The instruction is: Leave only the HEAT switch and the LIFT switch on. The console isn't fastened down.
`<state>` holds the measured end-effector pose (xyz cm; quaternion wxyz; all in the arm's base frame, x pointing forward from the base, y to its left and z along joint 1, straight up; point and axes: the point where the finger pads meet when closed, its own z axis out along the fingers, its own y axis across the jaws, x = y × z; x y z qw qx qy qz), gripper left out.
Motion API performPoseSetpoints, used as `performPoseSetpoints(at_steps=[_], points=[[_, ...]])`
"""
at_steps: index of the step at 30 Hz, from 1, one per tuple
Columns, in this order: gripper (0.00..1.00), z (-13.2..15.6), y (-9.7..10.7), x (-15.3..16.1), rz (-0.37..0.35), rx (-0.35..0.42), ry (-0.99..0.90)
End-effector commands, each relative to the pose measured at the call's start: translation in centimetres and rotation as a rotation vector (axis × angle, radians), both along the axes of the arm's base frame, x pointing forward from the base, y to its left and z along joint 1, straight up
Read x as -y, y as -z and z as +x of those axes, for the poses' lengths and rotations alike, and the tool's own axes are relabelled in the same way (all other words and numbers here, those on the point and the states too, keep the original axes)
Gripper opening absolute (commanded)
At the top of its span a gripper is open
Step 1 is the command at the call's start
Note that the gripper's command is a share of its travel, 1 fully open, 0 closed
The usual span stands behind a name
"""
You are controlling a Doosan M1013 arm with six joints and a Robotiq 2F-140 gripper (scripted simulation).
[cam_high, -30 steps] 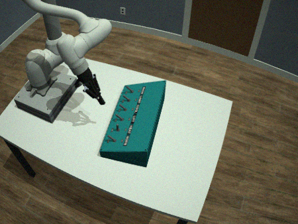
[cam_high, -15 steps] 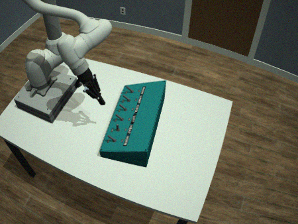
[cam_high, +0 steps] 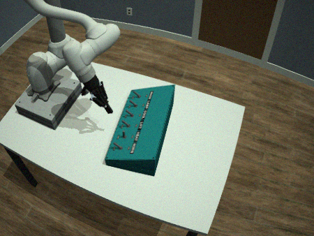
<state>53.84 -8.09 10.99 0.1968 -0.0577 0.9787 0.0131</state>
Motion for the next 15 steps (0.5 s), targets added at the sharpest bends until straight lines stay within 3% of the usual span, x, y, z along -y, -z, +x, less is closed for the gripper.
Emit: performPoseSetpoints(at_steps=[1, 15], points=[[0.1, 0.3, 0.6, 0.0, 0.0, 0.001, 0.0], [0.1, 1.8, 4.1, -0.2, 0.0, 0.001, 0.0]])
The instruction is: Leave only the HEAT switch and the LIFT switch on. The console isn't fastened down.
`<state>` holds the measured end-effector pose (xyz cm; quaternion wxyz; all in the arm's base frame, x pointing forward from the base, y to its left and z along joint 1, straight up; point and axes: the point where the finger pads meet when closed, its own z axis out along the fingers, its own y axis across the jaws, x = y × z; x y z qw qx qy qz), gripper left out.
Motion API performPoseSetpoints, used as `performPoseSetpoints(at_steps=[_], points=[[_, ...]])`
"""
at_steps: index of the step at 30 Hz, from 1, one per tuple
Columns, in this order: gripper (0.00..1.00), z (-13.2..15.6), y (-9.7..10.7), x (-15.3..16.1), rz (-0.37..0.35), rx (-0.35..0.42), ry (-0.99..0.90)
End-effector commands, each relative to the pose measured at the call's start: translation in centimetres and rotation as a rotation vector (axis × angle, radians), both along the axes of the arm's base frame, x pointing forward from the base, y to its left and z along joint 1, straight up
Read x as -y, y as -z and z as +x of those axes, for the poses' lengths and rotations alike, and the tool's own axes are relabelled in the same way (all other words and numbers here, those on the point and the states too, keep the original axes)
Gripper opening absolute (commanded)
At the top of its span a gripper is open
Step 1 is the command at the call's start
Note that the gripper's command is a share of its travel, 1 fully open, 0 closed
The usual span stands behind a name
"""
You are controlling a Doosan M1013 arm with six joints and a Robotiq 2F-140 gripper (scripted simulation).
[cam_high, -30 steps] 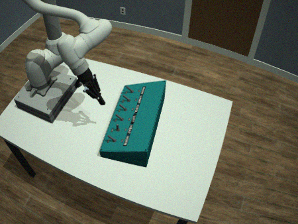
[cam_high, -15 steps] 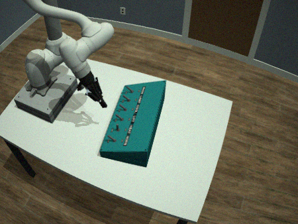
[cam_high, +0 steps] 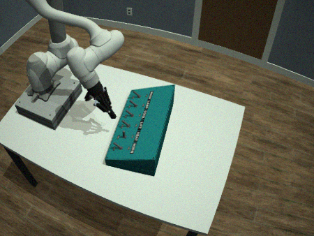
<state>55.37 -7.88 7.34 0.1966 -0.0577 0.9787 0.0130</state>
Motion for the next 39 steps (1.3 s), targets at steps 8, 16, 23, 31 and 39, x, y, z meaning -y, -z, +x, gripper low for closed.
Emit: performPoseSetpoints(at_steps=[8, 16, 23, 31, 39], points=[[0.1, 0.9, 1.9, -0.1, 0.0, 0.001, 0.0], [0.1, 1.4, 3.2, -0.2, 0.0, 0.001, 0.0], [0.1, 1.6, 3.6, -0.2, 0.0, 0.001, 0.0], [0.1, 1.6, 3.6, -0.2, 0.0, 0.001, 0.0], [0.1, 1.6, 3.6, -0.2, 0.0, 0.001, 0.0]])
